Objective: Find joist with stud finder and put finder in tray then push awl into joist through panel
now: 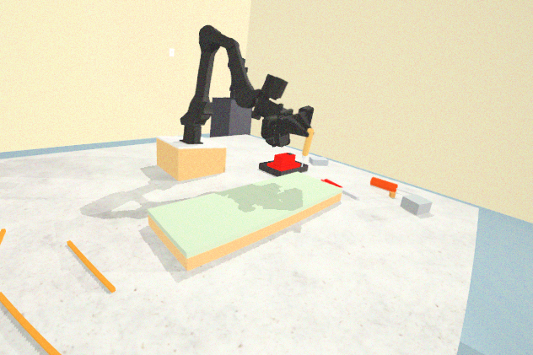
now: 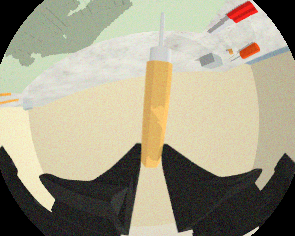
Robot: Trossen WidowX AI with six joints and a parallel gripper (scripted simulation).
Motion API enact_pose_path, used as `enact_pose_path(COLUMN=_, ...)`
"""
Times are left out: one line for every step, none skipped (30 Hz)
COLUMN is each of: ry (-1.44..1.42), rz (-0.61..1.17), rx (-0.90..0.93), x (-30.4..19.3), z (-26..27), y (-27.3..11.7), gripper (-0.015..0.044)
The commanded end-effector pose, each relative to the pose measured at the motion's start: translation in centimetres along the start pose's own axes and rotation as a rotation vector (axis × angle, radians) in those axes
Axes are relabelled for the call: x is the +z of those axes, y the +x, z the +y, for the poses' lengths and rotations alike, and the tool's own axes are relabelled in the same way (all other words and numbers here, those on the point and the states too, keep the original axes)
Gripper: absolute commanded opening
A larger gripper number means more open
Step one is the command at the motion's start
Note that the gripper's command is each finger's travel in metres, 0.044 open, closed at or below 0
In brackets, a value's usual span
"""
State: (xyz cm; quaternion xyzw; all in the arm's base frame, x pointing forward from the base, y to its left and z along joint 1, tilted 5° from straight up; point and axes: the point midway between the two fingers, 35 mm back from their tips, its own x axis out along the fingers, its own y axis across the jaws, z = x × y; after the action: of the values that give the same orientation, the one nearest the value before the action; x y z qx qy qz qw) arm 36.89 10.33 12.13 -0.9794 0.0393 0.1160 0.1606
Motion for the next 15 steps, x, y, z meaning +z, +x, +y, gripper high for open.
enact_pose_path(ry=-0.136, rz=0.024, rx=-0.004, x=-0.24, z=-1.04, y=-0.03, gripper=0.0)
enact_pose_path(ry=-0.171, rz=0.025, rx=-0.004, x=-0.15, z=-1.23, y=-0.08, gripper=0.0)
enact_pose_path(ry=-0.2, rz=0.026, rx=-0.004, x=-0.07, z=-1.38, y=-0.12, gripper=0.0)
enact_pose_path(ry=-0.217, rz=0.027, rx=-0.004, x=-0.03, z=-1.47, y=-0.14, gripper=0.0)
enact_pose_path(ry=-0.223, rz=0.027, rx=-0.004, x=-0.01, z=-1.5, y=-0.15, gripper=0.0)
enact_pose_path(ry=-0.223, rz=0.027, rx=-0.004, x=-0.01, z=-1.5, y=-0.15, gripper=0.0)
enact_pose_path(ry=-0.223, rz=0.027, rx=-0.004, x=-0.01, z=-1.5, y=-0.15, gripper=0.0)
enact_pose_path(ry=-0.223, rz=0.027, rx=-0.004, x=-0.01, z=-1.5, y=-0.15, gripper=0.0)
enact_pose_path(ry=-0.223, rz=0.027, rx=-0.004, x=-0.01, z=-1.5, y=-0.15, gripper=0.0)
enact_pose_path(ry=-0.223, rz=0.027, rx=-0.004, x=-0.01, z=-1.5, y=-0.15, gripper=0.0)
enact_pose_path(ry=-0.223, rz=0.027, rx=-0.004, x=-0.01, z=-1.5, y=-0.15, gripper=0.0)
enact_pose_path(ry=-0.223, rz=0.027, rx=-0.004, x=-0.01, z=-1.5, y=-0.15, gripper=0.0)
enact_pose_path(ry=-0.223, rz=0.027, rx=-0.004, x=-0.01, z=-1.5, y=-0.15, gripper=0.0)
enact_pose_path(ry=-0.223, rz=0.027, rx=-0.004, x=-0.01, z=-1.5, y=-0.15, gripper=0.0)
enact_pose_path(ry=-0.223, rz=0.027, rx=-0.004, x=-0.01, z=-1.49, y=-0.15, gripper=0.0)
